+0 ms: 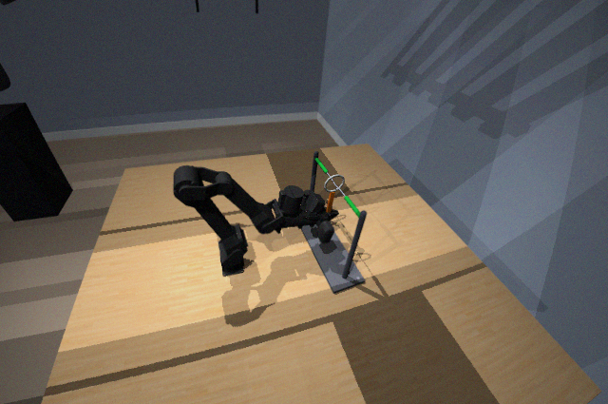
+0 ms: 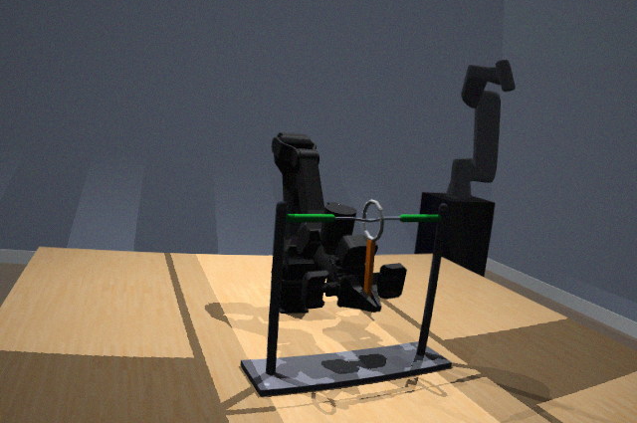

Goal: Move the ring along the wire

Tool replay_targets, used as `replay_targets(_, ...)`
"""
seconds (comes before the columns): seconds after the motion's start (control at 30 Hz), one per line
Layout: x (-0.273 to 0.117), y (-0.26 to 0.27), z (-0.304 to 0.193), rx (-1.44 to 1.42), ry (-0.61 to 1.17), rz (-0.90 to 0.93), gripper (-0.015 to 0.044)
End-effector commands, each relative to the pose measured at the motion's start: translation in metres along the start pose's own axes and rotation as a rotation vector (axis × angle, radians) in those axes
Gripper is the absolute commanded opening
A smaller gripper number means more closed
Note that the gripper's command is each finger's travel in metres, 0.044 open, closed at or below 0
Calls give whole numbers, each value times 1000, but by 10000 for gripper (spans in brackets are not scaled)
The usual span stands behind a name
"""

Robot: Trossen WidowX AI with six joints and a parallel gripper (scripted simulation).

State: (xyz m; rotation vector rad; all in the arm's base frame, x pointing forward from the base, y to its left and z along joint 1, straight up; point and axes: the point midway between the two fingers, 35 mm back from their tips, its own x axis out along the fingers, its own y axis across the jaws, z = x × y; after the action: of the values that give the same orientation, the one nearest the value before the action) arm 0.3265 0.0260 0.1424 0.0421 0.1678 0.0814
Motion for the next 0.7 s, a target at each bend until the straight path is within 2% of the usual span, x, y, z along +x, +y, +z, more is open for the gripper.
replay_targets(0.0,0,9,1,33,-1,3,-150)
replay_targets(0.67,0,27,2,11,0,1,-150)
